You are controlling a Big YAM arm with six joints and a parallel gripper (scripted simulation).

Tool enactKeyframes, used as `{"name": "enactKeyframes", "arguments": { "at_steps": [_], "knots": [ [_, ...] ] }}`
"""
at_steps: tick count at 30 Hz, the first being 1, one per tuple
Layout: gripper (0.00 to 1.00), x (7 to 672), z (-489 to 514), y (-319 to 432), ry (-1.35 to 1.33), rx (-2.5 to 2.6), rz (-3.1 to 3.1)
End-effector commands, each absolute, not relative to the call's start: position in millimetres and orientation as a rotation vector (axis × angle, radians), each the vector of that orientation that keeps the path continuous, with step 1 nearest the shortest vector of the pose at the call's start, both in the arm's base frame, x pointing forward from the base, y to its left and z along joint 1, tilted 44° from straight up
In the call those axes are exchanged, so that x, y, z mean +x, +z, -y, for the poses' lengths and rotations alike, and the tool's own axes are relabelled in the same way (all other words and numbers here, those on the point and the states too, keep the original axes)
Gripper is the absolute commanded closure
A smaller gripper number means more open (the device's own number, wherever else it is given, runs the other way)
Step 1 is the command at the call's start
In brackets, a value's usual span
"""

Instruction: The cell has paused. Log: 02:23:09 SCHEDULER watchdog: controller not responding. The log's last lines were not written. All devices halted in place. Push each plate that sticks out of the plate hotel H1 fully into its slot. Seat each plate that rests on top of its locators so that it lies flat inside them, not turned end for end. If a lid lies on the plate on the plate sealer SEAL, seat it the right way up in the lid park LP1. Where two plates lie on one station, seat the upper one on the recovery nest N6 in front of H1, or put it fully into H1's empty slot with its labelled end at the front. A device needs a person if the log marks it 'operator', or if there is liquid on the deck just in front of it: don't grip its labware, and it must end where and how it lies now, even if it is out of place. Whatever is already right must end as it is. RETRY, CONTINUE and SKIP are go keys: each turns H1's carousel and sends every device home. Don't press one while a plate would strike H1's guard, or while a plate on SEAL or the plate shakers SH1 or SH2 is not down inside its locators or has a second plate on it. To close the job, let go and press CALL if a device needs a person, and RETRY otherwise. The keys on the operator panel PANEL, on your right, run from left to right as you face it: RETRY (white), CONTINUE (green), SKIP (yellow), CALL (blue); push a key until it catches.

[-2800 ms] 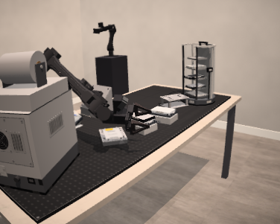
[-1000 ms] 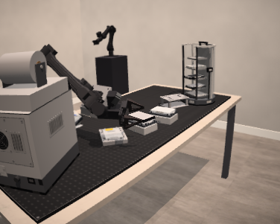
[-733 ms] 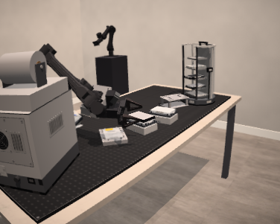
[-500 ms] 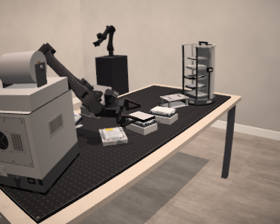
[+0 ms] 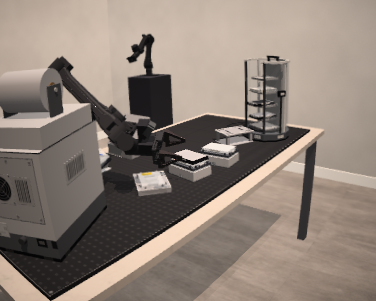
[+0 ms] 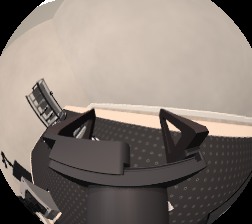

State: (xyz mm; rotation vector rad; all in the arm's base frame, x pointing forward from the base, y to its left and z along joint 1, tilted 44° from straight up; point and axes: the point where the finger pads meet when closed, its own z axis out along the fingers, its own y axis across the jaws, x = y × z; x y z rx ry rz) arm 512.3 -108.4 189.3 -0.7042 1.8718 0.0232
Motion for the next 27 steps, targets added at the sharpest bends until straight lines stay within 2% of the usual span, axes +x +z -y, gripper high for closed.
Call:
{"name": "enactKeyframes", "arguments": {
  "at_steps": [1, 27],
  "knots": [
    [0.0, 507, 116, 196, -0.012, -0.702, -1.851],
    [0.0, 463, 102, 183, -0.01, -0.703, -1.854]
  ]
}}
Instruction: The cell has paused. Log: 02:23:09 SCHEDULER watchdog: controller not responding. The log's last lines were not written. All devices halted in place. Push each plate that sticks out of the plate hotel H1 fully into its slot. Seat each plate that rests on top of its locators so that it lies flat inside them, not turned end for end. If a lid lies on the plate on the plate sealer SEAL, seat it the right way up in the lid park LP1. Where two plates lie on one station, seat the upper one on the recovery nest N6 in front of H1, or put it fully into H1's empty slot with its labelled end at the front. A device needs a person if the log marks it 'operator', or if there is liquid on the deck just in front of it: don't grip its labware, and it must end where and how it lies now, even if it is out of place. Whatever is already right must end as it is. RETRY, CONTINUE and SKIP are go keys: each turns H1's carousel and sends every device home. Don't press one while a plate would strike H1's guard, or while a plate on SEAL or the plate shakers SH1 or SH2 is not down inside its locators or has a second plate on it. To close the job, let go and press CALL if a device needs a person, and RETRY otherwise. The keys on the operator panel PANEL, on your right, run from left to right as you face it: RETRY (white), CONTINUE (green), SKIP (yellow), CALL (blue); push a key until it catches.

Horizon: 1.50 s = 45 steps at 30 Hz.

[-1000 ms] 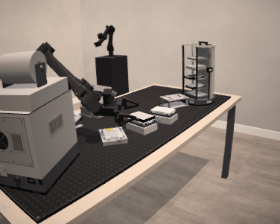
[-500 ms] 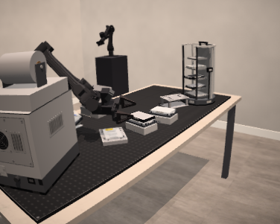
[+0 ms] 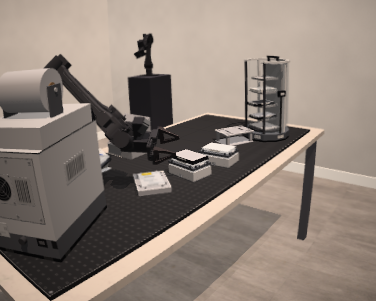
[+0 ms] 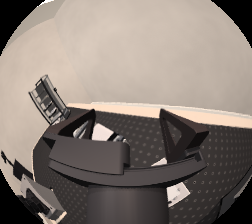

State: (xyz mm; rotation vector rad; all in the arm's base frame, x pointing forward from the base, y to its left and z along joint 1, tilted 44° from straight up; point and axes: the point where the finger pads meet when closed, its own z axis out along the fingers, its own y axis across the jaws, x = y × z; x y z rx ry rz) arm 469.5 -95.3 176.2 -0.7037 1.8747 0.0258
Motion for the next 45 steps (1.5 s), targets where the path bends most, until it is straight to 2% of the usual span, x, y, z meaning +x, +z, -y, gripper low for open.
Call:
{"name": "enactKeyframes", "arguments": {
  "at_steps": [1, 25, 30, 45],
  "knots": [
    [0.0, 461, 101, 182, -0.01, -0.703, -1.854],
    [0.0, 424, 89, 170, -0.007, -0.704, -1.858],
    [0.0, 445, 67, 161, 0.093, -0.64, -1.984],
    [0.0, 445, 18, 117, 0.253, -0.428, -2.367]
  ]
}}
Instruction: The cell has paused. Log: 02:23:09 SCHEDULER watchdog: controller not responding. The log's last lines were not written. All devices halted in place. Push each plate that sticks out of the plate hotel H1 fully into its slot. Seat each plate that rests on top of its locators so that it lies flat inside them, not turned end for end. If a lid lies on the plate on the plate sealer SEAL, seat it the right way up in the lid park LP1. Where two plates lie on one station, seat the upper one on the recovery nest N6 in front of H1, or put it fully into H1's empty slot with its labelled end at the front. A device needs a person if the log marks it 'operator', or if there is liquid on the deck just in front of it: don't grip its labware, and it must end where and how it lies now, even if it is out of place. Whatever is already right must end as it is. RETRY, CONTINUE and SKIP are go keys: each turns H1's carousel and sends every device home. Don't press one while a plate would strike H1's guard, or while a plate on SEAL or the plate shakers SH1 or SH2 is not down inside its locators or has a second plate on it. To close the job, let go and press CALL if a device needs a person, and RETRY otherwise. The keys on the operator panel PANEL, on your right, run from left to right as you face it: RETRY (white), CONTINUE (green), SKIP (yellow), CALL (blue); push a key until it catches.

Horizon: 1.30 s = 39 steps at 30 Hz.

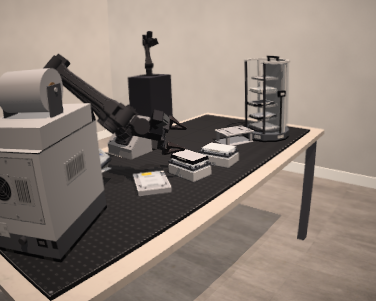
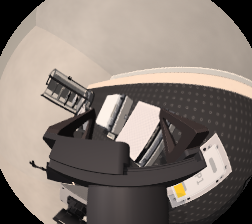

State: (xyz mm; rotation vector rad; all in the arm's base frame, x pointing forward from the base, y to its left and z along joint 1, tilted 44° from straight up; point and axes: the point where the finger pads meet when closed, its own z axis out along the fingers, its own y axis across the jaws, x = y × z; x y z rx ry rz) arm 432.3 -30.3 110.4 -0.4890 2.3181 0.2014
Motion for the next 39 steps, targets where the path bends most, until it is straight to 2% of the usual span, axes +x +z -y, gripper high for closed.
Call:
{"name": "enactKeyframes", "arguments": {
  "at_steps": [1, 21, 31, 39],
  "knots": [
    [0.0, 445, 14, 114, 0.26, -0.411, -2.398],
    [0.0, 408, -49, 69, 0.161, -0.157, -2.86],
    [0.0, 377, -74, 62, -0.084, -0.042, -3.05],
    [0.0, 344, -94, 73, -0.45, 0.03, -3.129]
  ]
}}
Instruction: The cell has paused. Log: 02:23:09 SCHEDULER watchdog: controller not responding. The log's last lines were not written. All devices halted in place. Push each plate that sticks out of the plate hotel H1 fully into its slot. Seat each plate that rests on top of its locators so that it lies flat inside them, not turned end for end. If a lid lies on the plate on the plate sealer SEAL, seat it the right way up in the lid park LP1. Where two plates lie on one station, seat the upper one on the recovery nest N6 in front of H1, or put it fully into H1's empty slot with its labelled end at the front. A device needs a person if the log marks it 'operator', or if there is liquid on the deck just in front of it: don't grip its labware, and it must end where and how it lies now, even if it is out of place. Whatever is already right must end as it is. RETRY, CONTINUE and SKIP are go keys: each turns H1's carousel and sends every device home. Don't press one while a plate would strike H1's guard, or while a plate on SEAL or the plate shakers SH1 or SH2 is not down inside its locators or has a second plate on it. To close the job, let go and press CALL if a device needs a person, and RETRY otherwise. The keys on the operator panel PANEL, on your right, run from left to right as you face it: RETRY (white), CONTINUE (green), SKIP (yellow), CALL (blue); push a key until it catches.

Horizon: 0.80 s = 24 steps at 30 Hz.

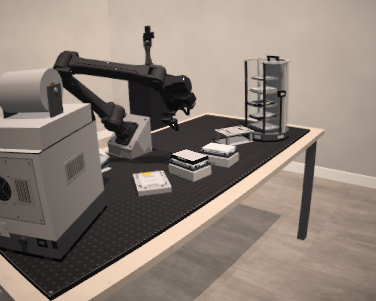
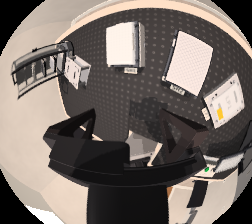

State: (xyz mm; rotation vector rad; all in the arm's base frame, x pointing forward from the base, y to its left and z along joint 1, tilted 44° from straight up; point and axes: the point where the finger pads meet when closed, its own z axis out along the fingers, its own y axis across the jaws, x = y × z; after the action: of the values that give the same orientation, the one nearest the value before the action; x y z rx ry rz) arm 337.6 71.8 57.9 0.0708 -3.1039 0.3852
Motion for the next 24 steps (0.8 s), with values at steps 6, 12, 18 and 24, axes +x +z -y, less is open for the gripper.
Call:
{"name": "enactKeyframes", "arguments": {
  "at_steps": [6, 12, 18, 24],
  "knots": [
    [0.0, 329, -106, 90, 0.735, -0.045, 3.009],
    [0.0, 322, -114, 103, 0.933, -0.034, 2.97],
    [0.0, 318, -122, 115, 1.16, -0.009, 2.927],
    [0.0, 320, -111, 119, 1.145, -0.063, 2.928]
  ]
}}
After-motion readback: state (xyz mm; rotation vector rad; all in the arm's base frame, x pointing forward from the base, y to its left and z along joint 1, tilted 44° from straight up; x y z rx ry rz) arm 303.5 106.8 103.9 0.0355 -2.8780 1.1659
